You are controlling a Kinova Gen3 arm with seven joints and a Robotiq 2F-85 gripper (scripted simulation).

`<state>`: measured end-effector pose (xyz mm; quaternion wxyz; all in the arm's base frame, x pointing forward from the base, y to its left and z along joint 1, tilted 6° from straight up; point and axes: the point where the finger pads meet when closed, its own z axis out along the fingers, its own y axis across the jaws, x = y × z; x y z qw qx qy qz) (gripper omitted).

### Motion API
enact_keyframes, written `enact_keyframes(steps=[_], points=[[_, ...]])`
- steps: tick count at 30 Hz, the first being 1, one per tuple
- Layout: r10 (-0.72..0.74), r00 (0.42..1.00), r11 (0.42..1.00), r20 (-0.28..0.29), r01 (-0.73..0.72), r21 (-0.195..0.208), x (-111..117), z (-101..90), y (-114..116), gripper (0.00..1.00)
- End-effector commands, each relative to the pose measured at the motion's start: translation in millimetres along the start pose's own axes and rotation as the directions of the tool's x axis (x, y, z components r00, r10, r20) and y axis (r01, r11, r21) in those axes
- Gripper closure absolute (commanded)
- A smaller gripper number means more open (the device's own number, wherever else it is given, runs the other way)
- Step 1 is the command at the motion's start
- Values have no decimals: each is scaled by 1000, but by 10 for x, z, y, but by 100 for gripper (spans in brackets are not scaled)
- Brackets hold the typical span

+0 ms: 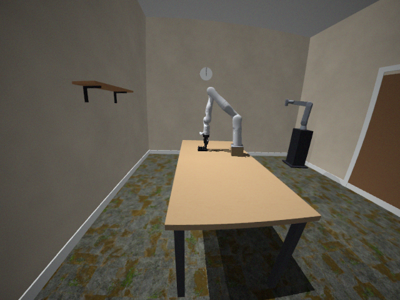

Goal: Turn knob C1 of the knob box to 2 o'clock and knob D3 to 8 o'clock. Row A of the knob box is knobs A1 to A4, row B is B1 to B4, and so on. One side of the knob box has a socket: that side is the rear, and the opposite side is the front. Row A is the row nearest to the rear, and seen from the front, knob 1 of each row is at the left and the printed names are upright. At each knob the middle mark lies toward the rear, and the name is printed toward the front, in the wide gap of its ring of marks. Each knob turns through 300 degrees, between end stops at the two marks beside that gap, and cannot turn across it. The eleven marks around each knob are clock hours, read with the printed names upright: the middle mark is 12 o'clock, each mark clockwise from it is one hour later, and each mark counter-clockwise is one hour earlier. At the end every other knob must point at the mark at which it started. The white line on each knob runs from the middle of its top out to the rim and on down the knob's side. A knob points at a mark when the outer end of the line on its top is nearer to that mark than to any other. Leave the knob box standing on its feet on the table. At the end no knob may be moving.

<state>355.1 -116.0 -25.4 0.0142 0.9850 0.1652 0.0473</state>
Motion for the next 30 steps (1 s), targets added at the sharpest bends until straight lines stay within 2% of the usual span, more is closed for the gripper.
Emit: enact_keyframes(steps=[1,11,12,30], points=[[-1,1000,1000,0,1,2,1,6,-10,81],[-1,1000,1000,0,1,2,1,6,-10,81],[-1,1000,1000,0,1,2,1,6,-10,92],[-1,1000,1000,0,1,2,1,6,-10,92]])
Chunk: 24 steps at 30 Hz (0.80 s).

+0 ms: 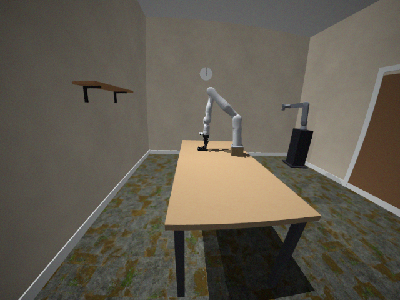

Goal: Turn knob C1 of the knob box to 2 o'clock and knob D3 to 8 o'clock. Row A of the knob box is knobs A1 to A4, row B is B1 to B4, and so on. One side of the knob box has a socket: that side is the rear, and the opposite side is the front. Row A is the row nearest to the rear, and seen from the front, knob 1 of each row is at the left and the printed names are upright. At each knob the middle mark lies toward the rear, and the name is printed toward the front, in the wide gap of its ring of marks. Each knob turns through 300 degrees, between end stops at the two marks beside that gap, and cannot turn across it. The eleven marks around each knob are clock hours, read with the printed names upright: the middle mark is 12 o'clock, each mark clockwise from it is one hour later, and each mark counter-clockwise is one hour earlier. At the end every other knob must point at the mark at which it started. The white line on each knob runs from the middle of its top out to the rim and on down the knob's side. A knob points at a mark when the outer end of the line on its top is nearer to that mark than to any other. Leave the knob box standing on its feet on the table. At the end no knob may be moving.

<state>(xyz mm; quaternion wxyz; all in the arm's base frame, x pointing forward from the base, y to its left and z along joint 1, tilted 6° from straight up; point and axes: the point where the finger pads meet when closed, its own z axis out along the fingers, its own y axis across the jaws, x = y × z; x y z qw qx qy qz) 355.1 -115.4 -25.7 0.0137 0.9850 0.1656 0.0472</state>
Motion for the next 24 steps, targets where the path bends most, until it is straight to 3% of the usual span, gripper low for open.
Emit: enact_keyframes(steps=[1,24], points=[[0,1000,1000,0,0,1,-1,3,-5,92],[-27,1000,1000,0,27,1,-1,3,-5,92]])
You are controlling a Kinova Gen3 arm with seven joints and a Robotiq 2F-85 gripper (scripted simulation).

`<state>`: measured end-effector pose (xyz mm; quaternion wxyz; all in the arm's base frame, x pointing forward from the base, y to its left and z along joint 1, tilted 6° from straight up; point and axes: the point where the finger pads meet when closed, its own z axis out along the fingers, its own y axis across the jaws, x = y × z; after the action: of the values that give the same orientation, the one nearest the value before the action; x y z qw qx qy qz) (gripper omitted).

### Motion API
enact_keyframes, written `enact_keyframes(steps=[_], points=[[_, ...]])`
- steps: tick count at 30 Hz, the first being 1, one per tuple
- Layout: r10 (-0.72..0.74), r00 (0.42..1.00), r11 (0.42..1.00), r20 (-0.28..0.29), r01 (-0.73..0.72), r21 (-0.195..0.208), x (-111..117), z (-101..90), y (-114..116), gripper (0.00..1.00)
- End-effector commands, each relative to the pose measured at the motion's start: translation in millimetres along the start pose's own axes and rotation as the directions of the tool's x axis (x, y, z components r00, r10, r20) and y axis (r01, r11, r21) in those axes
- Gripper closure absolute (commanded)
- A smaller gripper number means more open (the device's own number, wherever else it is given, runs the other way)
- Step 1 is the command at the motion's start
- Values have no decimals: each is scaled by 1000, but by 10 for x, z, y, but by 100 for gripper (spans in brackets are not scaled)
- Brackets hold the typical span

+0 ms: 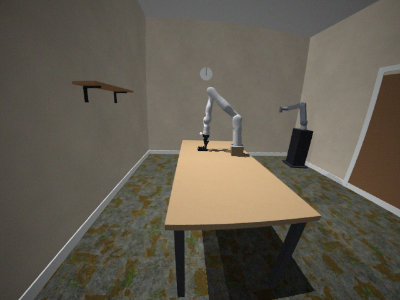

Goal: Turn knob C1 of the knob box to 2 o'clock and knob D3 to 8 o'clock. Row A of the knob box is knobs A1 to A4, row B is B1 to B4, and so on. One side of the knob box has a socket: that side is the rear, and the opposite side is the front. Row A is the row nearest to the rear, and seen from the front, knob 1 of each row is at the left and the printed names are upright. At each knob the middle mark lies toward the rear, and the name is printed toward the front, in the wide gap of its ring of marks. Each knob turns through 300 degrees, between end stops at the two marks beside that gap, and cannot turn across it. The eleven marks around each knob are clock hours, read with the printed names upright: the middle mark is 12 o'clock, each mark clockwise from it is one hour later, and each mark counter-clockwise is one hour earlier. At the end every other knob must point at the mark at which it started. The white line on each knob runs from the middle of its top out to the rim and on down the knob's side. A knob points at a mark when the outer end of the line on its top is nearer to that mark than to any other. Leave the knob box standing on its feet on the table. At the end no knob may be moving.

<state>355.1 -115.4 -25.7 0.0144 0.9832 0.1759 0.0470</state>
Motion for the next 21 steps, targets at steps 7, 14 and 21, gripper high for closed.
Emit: enact_keyframes(steps=[7,14,21], points=[[-88,996,996,0,88,1,-1,3,-5,92],[-183,983,983,0,183,1,-1,3,-5,92],[-350,937,937,0,350,1,-1,3,-5,92]])
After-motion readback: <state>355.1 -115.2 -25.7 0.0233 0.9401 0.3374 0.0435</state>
